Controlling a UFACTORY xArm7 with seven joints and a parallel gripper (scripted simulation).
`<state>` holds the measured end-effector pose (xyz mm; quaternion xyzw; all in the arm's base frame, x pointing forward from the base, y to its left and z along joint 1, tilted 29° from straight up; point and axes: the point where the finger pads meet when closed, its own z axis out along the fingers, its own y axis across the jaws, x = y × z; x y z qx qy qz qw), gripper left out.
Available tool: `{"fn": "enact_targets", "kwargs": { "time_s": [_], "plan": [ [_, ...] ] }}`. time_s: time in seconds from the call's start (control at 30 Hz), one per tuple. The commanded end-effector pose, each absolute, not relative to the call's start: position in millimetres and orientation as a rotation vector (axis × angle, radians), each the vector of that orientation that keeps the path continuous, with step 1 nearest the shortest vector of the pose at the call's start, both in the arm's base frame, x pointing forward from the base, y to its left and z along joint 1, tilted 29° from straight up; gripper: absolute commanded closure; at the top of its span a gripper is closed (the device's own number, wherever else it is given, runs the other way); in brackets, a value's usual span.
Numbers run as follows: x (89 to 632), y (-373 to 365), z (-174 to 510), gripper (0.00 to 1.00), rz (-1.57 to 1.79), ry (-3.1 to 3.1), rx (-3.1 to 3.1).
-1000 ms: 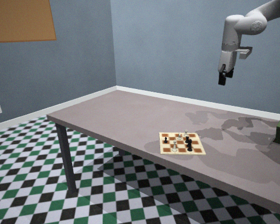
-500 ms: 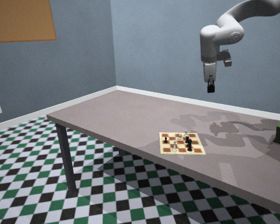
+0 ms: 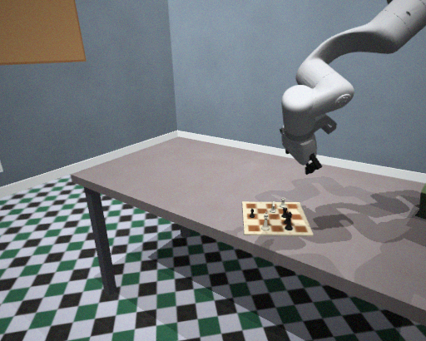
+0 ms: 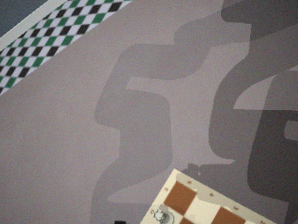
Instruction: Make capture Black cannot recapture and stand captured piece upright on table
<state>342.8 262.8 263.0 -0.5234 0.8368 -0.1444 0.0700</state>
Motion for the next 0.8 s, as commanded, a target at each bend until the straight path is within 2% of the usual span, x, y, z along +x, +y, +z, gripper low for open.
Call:
{"fn": "enact_targets", "kwargs": {
  "time_s": [0.0, 0.17, 0.23, 0.27, 0.37, 0.4, 0.47, 0.57, 0.77],
  "plan": [
    [334.7, 316.2, 257.9, 0.0, -0.541, 2.368, -1.795],
    [302.5, 375.1, 244.1, 0.0, -0.661, 2.114, -2.065],
    [302.5, 375.1, 244.1, 0.0, -0.661, 2.114, -2.065],
    [283.4, 402.6, 235.2, 0.0, -0.709, 1.991, -2.176],
    [279.7, 409.3, 233.3, 0.0, -0.709, 1.991, -2.176],
    [259.8, 432.9, 223.7, 0.0, -0.749, 1.876, -2.27],
    [259.8, 432.9, 223.7, 0.0, -0.749, 1.876, -2.27],
    [223.7, 467.9, 205.8, 0.0, -0.809, 1.681, -2.412],
    [197.4, 488.7, 192.3, 0.0, -0.845, 1.547, -2.498]
  ]
}}
